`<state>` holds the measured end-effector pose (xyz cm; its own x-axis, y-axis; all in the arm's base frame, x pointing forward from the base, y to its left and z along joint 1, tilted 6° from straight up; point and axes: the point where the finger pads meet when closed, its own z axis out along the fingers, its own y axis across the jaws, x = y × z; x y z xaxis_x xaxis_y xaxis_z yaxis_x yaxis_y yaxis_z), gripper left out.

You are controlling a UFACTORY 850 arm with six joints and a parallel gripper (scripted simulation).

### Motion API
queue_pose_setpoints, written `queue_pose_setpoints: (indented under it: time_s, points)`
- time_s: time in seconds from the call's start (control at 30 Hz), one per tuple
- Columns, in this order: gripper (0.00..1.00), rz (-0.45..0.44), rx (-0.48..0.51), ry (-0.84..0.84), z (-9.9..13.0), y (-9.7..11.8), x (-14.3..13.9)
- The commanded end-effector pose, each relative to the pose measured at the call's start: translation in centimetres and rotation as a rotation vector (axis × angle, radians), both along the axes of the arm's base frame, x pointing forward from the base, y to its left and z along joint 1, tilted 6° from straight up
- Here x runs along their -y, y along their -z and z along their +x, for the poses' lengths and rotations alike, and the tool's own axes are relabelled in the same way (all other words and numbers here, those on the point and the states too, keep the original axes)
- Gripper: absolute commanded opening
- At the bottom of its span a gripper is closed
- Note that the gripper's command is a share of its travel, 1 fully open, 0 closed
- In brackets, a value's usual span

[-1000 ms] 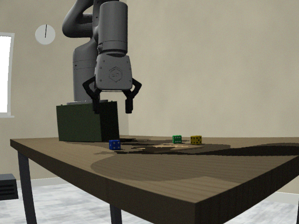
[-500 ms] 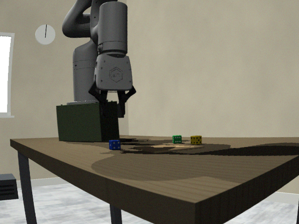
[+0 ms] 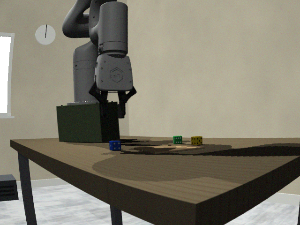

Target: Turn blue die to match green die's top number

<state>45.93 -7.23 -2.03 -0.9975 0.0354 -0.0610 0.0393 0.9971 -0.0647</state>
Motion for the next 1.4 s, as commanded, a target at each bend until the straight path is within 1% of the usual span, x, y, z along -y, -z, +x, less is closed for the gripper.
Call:
queue_pose_setpoints:
  time_s: [0.0, 0.8, 1.17, 1.37]
  points:
    - [0.42, 0.000, 0.008, 0.000, 0.1, 0.0, 0.0]
    - [0.42, 0.000, 0.010, 0.000, 0.1, 0.4, 0.0]
    - [0.42, 0.000, 0.010, 0.000, 0.1, 1.3, 0.1]
    - [0.42, 0.000, 0.010, 0.000, 0.1, 2.2, 0.1]
